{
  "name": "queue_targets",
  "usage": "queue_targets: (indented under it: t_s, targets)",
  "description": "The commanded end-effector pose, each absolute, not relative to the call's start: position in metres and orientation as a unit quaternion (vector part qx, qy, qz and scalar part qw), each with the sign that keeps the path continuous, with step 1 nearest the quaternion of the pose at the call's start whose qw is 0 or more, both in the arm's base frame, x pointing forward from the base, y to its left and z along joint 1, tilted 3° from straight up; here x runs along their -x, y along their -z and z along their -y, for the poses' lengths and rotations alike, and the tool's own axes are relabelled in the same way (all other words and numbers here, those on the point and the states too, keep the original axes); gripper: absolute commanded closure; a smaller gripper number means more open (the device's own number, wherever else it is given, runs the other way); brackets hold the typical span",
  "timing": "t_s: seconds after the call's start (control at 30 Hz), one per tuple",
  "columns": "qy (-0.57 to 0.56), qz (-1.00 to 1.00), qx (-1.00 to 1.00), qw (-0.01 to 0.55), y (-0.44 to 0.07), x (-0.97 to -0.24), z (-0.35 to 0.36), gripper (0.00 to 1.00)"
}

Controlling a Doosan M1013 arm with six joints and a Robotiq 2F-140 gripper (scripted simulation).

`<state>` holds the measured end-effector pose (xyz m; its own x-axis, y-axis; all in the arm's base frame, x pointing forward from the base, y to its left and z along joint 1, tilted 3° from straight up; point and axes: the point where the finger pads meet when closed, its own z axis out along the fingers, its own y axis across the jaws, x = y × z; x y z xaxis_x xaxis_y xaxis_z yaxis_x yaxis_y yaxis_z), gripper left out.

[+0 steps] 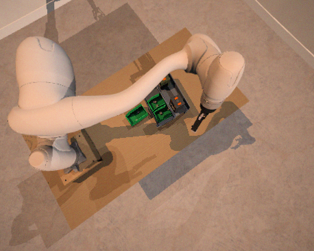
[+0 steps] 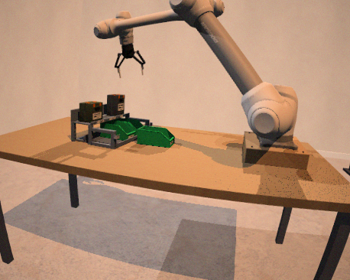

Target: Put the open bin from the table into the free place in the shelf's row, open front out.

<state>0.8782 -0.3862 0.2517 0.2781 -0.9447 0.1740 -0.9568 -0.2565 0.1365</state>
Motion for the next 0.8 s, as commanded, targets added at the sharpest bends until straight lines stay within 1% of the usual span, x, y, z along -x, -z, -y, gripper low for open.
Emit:
queue_targets:
  t_s: [0.0, 0.27, 0.77]
  targets:
    - [-0.032, 0.596, -0.795, 0.108, -0.259, -0.878, 0.377, 0.00]
    - [-0.040, 0.586, -0.802, 0.110, -0.278, -0.877, 0.353, 0.00]
    - [-0.069, 0.553, -0.823, 0.113, -0.339, -0.866, 0.273, 0.00]
